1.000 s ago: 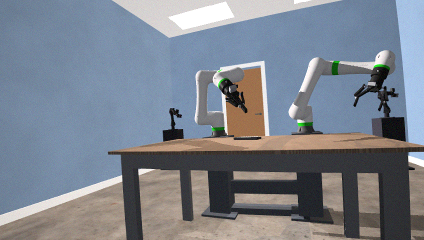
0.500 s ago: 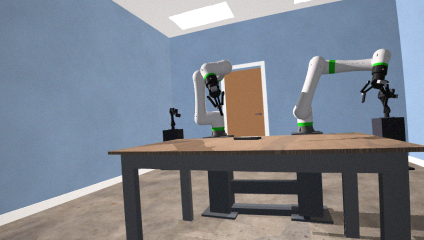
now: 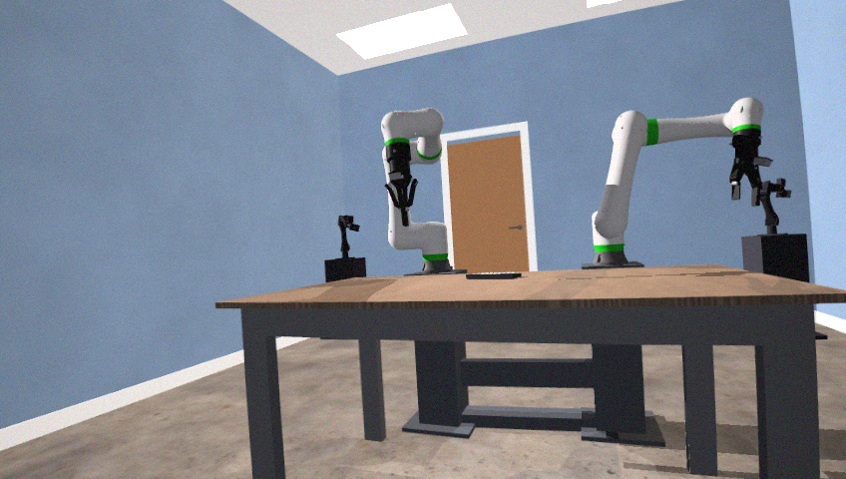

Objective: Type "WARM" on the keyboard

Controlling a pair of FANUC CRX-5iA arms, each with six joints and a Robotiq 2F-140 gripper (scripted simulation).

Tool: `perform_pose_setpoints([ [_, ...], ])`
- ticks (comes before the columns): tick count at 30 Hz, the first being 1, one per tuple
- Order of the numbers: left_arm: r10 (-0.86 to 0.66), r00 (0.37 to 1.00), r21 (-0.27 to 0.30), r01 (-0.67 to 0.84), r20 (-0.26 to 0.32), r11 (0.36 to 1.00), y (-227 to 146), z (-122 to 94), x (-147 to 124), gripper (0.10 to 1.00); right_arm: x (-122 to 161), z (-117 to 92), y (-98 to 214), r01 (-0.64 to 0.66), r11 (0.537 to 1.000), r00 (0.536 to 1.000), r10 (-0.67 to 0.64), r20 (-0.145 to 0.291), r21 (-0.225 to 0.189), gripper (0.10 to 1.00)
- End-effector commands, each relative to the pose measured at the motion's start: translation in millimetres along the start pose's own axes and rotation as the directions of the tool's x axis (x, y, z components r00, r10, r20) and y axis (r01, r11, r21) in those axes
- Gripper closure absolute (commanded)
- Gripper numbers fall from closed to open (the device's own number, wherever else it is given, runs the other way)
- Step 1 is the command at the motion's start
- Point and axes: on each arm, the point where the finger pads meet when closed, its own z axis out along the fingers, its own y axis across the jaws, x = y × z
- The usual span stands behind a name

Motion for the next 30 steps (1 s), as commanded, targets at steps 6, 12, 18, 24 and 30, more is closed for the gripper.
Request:
perform_pose_setpoints([
  [6,-0.419,0.907,0.084,0.422,-0.055,0.903,-69.2,-36.7,-58.5,0.098,-62.5,-15.8,1.5,-0.148,0.987,0.968,0.158,0.196,-0.062,0.999],
  [12,-0.529,0.845,0.101,0.534,-0.078,0.839,-87.6,-45.4,-78.6,0.098,-61.9,16.0,-65.9,-0.204,0.978,0.937,0.208,0.279,-0.044,0.999],
  [18,-0.627,0.772,0.115,0.636,-0.104,0.763,-104.4,-53.8,-99.2,0.098,-75.2,55.4,-152.0,-0.266,0.962,0.884,0.266,0.384,-0.055,0.999],
  [24,-0.664,0.739,0.119,0.674,-0.114,0.729,-110.8,-57.1,-107.7,0.098,-94.4,87.2,-222.4,-0.297,0.952,0.844,0.301,0.445,-0.08,0.999],
  [30,-0.675,0.729,0.12,0.685,-0.118,0.719,-112.7,-58.1,-110.3,0.098,-109.0,102.6,-256.9,-0.314,0.944,0.815,0.323,0.482,-0.104,0.999],
])
